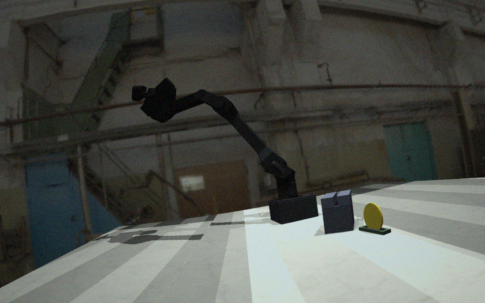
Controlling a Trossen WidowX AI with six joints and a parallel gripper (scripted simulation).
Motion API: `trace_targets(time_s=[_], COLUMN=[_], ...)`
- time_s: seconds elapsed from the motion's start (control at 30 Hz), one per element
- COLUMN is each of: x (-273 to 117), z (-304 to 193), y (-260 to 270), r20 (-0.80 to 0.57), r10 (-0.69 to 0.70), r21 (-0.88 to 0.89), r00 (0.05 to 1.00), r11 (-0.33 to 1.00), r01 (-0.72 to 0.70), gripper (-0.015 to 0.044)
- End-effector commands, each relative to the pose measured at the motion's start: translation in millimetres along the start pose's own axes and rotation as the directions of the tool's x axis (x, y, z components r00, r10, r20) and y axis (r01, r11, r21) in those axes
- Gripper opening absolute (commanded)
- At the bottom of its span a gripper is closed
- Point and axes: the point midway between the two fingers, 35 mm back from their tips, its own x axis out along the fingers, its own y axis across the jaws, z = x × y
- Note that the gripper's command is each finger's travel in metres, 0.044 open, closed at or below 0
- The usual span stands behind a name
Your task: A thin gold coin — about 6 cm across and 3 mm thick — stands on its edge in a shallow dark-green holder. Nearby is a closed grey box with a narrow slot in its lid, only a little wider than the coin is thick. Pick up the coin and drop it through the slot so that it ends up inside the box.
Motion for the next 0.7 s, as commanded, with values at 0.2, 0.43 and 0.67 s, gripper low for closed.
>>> trace_targets(time_s=[0.2, 0.43, 0.67], x=[-52.1, -137.4, -234.0], z=[-9.2, -29.4, -59.0], y=[-67.5, -140.4, -187.4], r20=[0.071, 0.14, 0.179], r10=[-0.223, -0.499, -0.716], r21=[-0.169, -0.351, -0.501], r00=[0.972, 0.855, 0.674], r11=[0.958, 0.783, 0.523], r01=[0.232, 0.514, 0.689], gripper=[0.0216, 0.0161, 0.0161])
